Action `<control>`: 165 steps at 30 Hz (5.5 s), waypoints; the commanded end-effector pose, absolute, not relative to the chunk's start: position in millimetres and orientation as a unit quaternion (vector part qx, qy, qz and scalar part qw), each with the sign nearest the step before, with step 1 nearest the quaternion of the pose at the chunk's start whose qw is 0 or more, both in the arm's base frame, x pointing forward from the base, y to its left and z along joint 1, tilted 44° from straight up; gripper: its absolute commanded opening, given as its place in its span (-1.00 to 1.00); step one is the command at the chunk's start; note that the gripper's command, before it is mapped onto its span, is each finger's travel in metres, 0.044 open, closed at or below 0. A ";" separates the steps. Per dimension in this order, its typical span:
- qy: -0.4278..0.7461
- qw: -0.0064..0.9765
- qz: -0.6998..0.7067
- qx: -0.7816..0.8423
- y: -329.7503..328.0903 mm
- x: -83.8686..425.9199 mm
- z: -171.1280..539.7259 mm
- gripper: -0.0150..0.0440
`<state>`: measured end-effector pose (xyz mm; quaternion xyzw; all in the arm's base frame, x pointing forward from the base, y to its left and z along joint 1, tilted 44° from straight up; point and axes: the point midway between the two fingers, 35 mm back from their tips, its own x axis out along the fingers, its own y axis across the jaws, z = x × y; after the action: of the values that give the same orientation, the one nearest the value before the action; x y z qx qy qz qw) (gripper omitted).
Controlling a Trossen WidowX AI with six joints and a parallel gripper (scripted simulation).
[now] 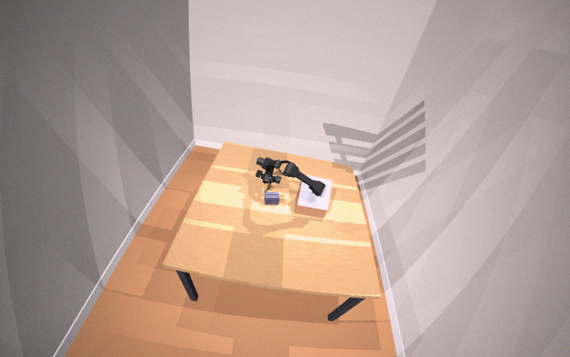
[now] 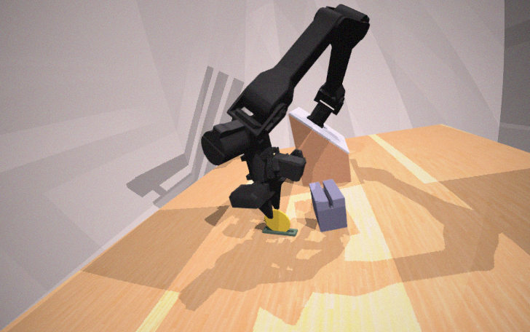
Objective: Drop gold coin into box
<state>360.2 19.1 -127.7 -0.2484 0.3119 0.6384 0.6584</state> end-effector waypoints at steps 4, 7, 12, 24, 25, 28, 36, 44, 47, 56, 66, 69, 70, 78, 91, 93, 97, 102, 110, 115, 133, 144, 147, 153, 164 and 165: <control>0.315 0.658 0.640 -0.242 28.6 357.8 -138.8 0.05; 0.314 0.658 0.640 -0.242 32.1 357.6 -142.3 0.05; 0.314 0.658 0.640 -0.242 38.0 357.2 -148.0 0.05; 0.313 0.658 0.641 -0.241 51.2 355.5 -160.7 0.05; 0.313 0.658 0.641 -0.241 51.4 355.4 -160.9 0.05; 0.313 0.658 0.641 -0.241 51.4 355.4 -160.9 -0.21; 0.313 0.658 0.641 -0.241 51.4 355.4 -160.9 -0.49; 0.314 0.658 0.640 -0.241 48.8 356.0 -158.5 -0.49; 0.314 0.658 0.640 -0.242 43.5 357.1 -153.4 -0.49; 0.315 0.658 0.639 -0.243 27.4 359.4 -137.9 -0.49; 0.315 0.658 0.639 -0.243 9.7 360.2 -119.8 -0.49; 0.315 0.658 0.639 -0.243 4.4 360.1 -114.2 -0.49; 0.315 0.658 0.639 -0.243 2.7 360.0 -112.3 -0.49; 0.315 0.658 0.640 -0.243 -11.2 358.7 -97.0 -0.49; 0.384 0.681 0.600 -0.167 -14.4 357.7 -90.8 -0.49; 0.405 0.686 0.587 -0.144 -14.1 357.5 -90.4 -0.49; 0.444 0.695 0.557 -0.096 -13.5 357.2 -89.6 -0.49; 0.491 0.700 0.517 -0.036 -12.7 356.9 -88.6 -0.49; 0.557 0.699 0.445 0.061 -11.5 356.3 -87.0 -0.49; 0.594 0.691 0.395 0.121 -10.7 356.0 -86.0 -0.49; 0.617 0.682 0.358 0.163 2.7 349.6 -71.5 -0.49; 0.617 0.682 0.358 0.163 21.4 338.1 -52.7 -0.49; 0.617 0.682 0.358 0.163 26.4 334.5 -47.9 -0.49; 0.617 0.681 0.358 0.163 36.3 326.7 -38.7 -0.49; 0.617 0.681 0.359 0.164 53.6 310.5 -23.2 -0.49; 0.617 0.681 0.359 0.164 55.1 308.9 -21.9 -0.49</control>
<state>312.5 50.1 -28.4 0.1637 0.6197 0.3588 0.6786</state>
